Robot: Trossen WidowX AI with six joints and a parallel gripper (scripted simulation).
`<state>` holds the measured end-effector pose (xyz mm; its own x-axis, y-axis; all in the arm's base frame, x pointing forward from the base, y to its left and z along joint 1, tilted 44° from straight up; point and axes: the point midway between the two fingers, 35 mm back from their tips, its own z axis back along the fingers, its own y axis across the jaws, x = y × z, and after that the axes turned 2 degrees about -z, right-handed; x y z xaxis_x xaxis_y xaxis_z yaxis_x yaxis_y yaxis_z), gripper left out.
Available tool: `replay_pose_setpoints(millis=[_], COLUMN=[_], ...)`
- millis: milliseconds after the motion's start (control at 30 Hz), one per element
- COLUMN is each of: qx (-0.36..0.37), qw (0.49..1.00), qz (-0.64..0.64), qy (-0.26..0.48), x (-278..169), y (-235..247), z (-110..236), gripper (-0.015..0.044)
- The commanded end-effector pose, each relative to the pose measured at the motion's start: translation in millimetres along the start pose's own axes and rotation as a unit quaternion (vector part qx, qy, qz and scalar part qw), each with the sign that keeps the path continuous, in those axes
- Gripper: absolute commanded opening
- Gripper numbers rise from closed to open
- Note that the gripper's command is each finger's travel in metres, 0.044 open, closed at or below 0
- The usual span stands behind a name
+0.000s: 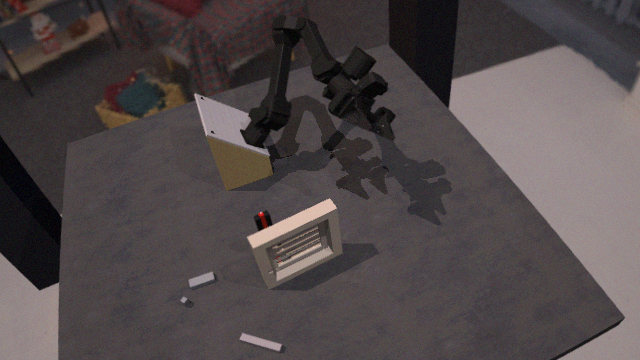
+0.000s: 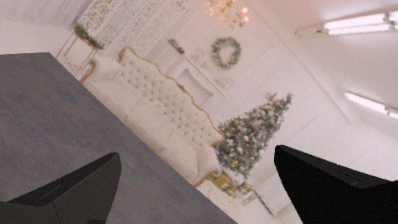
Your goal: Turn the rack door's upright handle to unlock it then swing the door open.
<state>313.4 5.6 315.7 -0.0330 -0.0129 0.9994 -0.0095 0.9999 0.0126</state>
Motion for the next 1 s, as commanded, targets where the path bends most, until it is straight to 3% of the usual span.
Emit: replay_pose_setpoints(millis=[0,133,967], qx=[0.000,-0.001,0.013], qw=[1.000,1.000,0.952], qz=[0.000,0.008,0.064], qy=[0.001,0.026,0.298], x=[-0.3,-7.8,-105.1], y=[-0.1,-3.4,-62.3], z=[-0.3,-7.0,-56.5], gripper=[0.0374,0.0285,0.0285])
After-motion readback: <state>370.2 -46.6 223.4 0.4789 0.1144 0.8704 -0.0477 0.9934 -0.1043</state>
